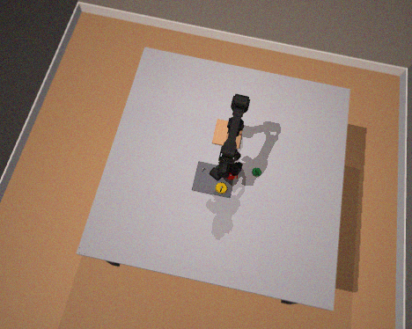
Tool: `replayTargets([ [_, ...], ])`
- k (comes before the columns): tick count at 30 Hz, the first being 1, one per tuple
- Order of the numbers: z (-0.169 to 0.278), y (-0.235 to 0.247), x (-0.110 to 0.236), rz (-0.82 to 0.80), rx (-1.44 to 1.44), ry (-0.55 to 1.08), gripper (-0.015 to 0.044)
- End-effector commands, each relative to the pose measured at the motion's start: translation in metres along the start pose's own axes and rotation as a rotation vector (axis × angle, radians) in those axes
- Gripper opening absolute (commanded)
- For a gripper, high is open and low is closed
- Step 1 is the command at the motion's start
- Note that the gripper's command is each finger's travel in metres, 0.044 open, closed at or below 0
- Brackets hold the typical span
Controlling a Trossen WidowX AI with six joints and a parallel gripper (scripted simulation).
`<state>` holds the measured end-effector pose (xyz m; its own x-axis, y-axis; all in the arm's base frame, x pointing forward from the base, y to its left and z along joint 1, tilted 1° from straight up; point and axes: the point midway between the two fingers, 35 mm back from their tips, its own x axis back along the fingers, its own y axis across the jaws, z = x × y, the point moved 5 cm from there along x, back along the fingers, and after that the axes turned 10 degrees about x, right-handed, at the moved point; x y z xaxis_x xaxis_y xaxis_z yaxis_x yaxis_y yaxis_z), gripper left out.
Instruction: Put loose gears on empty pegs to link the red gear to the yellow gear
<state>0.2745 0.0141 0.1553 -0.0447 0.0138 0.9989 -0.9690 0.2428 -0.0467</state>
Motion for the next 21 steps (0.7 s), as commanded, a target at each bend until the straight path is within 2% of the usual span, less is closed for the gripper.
replayTargets([
  [1,0.000,0.001,-0.007,-0.006,0.019,-0.001,0.0000],
  [21,0.000,0.001,-0.031,-0.006,-0.398,0.000,0.0000],
])
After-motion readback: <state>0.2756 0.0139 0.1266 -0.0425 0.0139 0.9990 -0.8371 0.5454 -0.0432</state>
